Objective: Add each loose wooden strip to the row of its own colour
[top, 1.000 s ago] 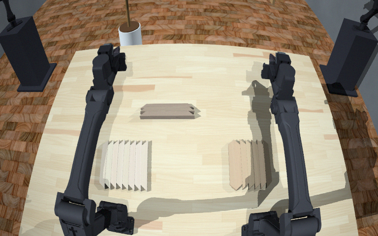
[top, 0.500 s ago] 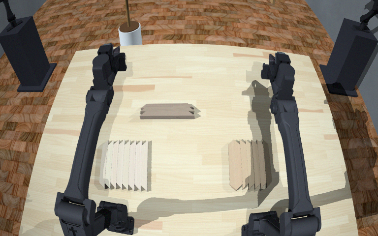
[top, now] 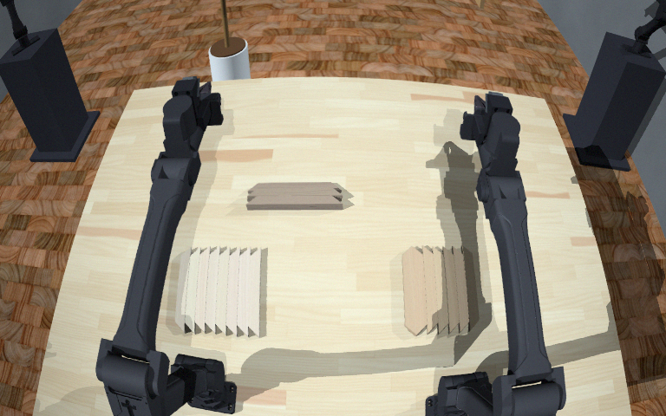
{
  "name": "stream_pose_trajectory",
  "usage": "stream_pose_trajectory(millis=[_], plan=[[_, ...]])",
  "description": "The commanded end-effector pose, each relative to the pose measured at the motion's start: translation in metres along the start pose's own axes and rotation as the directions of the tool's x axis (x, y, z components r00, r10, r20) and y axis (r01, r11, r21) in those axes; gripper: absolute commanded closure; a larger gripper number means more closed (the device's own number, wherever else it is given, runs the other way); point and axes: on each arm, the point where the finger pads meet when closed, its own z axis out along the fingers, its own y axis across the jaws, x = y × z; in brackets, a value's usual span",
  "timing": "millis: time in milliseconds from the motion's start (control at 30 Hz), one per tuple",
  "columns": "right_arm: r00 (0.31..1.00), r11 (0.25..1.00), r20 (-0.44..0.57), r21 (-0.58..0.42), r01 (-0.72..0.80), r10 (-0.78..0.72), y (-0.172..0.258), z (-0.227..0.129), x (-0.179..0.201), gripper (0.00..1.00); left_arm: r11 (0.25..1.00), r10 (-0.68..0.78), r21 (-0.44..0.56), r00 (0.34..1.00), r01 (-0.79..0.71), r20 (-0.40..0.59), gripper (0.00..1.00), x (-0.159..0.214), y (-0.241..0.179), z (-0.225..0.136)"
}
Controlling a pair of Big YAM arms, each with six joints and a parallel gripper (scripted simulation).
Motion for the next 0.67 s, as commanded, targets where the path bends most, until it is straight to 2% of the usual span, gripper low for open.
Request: stream_pose_trajectory(millis=[0, 133, 167, 633], plan=[[0.999, 1.0, 0.033, 0.009, -0.016, 0.015, -0.006, -0.002, -0.014, 0.99, 1.0, 0.011, -0.002, 0.999, -0.011, 0.047, 0.99, -0.033, 0.001, 0.003], [0.999, 1.0, 0.03, 0.009, -0.016, 0.016, -0.006, -0.001, -0.012, 0.99, 1.0, 0.011, -0.002, 0.999, -0.011, 0.052, 0.99, -0.036, 0.001, 0.002], [0.999, 1.0, 0.047, 0.009, -0.008, 0.007, -0.006, -0.002, -0.024, 0.99, 1.0, 0.011, -0.002, 0.999, -0.011, 0.052, 0.99, -0.036, 0.001, 0.002], [0.999, 1.0, 0.043, 0.009, -0.014, 0.014, -0.006, -0.001, -0.019, 0.99, 1.0, 0.011, -0.002, 0.998, -0.011, 0.055, 0.99, -0.038, 0.001, 0.002]])
